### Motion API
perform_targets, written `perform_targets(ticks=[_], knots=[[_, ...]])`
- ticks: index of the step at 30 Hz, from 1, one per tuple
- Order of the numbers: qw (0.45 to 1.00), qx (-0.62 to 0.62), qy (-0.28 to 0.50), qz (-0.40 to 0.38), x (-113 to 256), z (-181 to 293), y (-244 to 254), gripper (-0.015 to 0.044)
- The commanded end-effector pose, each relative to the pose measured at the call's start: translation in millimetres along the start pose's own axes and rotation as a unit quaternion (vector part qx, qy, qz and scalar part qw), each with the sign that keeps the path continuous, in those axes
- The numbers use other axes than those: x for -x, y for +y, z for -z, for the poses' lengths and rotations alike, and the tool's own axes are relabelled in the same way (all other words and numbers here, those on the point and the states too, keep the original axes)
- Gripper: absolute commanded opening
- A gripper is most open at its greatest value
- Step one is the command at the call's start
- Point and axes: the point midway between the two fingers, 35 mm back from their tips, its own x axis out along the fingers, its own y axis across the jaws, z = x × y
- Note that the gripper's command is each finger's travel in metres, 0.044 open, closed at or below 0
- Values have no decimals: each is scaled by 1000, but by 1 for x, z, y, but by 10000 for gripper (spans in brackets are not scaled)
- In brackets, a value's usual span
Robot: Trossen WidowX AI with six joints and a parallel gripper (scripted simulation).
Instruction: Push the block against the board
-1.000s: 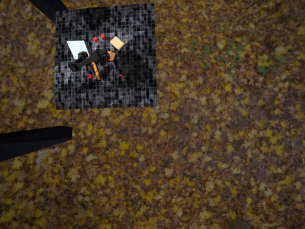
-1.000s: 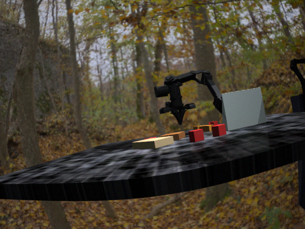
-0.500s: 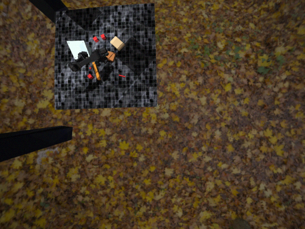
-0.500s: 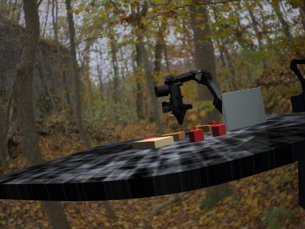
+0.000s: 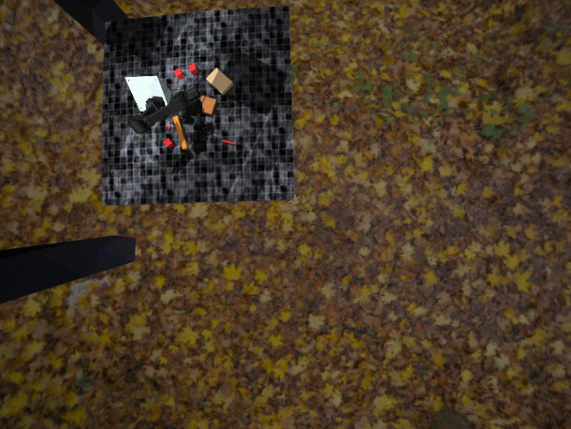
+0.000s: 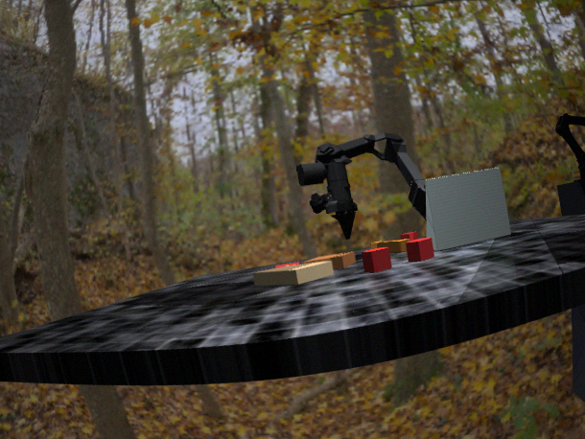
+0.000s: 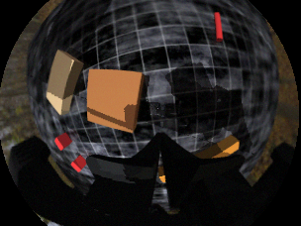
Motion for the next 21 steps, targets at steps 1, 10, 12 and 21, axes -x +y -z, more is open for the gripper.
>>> perform_targets(ticks=[1,10,12,21], knots=[[999,54,2,-2,0,1,2,0],[978,208,1,-2,0,3,6,0],[970,242,1,-2,0,3,6,0],[949,317,1,-3,-6,4,8,0]])
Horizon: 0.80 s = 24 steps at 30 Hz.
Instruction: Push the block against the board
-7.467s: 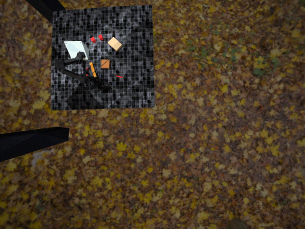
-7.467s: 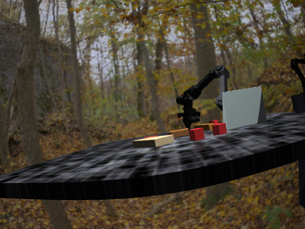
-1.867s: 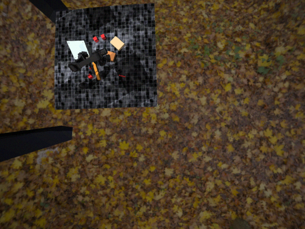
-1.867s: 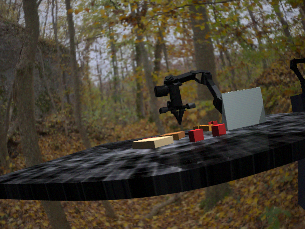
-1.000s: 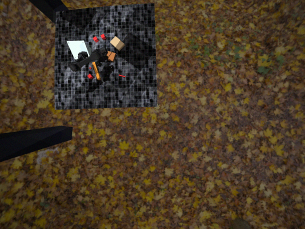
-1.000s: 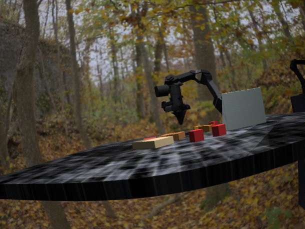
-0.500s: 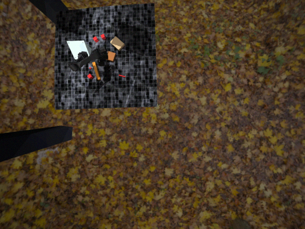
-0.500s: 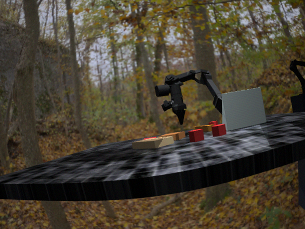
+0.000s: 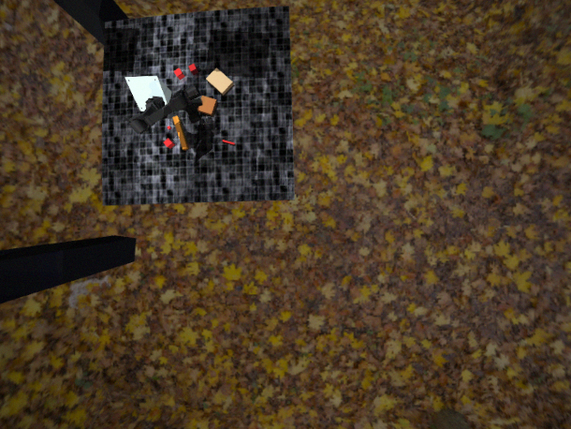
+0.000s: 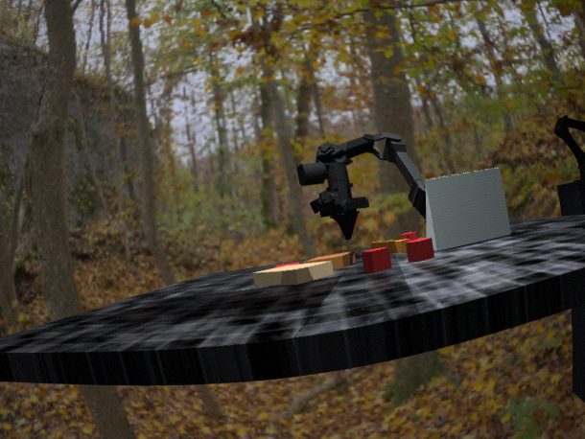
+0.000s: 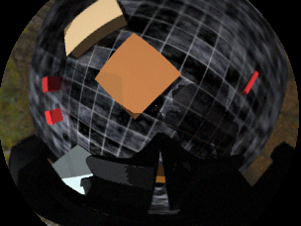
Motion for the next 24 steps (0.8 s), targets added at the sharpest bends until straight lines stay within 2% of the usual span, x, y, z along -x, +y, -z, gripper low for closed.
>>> perform_targets(ticks=[1,10,20,24], knots=[[999,44,2,-2,-7,0,2,0],[980,198,2,-2,-28,0,5,0],[931,364,3,-1,-50,1,9,0],[922,388,3,-1,-54,2,9,0]])
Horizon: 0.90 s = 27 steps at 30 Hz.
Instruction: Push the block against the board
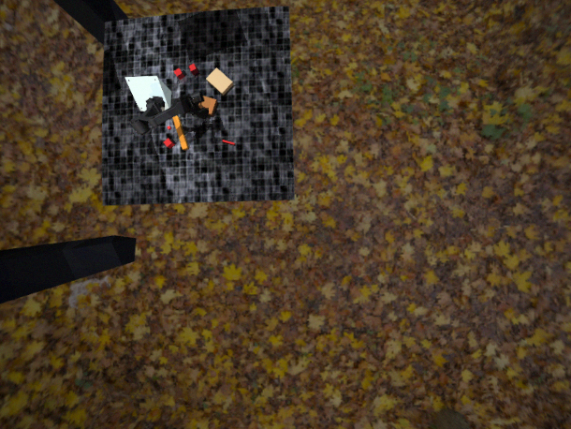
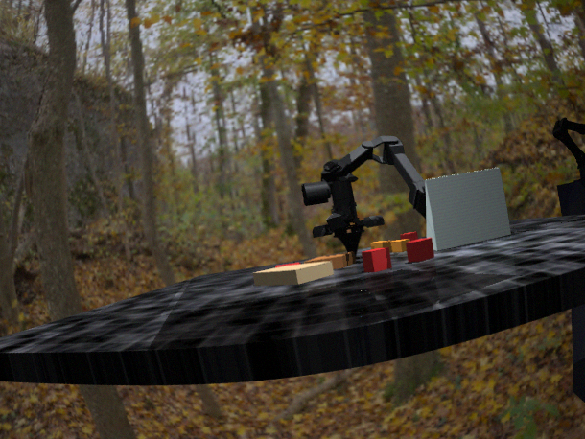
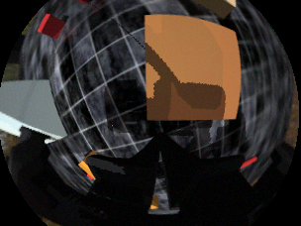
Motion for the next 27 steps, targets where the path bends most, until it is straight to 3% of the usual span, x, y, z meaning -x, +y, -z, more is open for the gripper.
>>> perform_targets(ticks=[1,27], knots=[[1000,15,2,1,-2,1,0,0],[1000,15,0,1,-2,-36,-2,0]])
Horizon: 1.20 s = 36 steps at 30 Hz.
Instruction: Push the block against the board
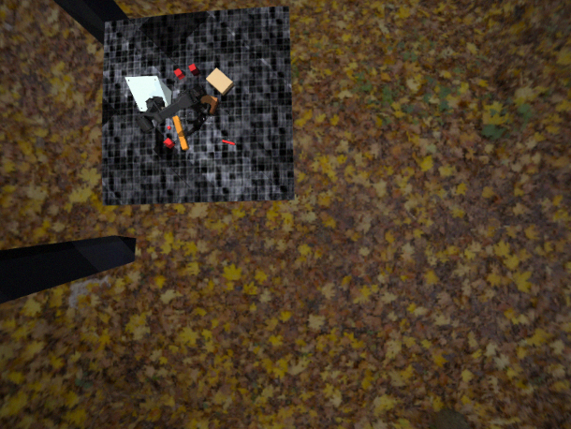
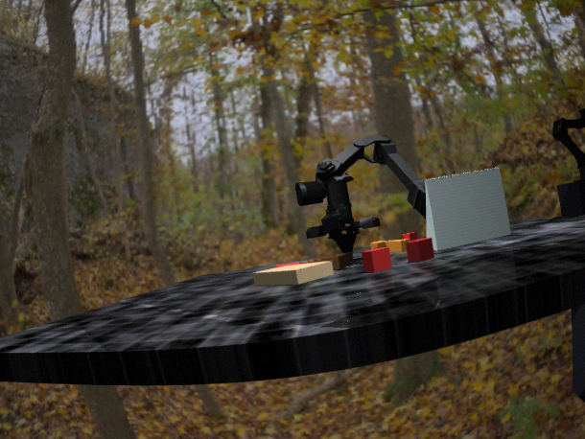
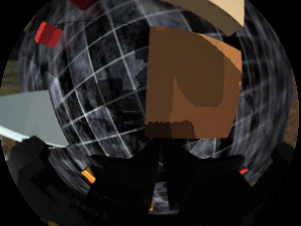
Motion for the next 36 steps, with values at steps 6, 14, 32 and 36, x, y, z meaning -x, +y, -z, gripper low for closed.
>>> perform_targets(ticks=[6,14,32,36], knots=[[1000,-2,-2,-3,-1,-14,-1,0],[1000,-2,-3,-3,0,-27,-2,0],[1000,-2,-3,-3,0,-55,-7,0],[1000,-2,-3,-3,0,-55,-8,0]])
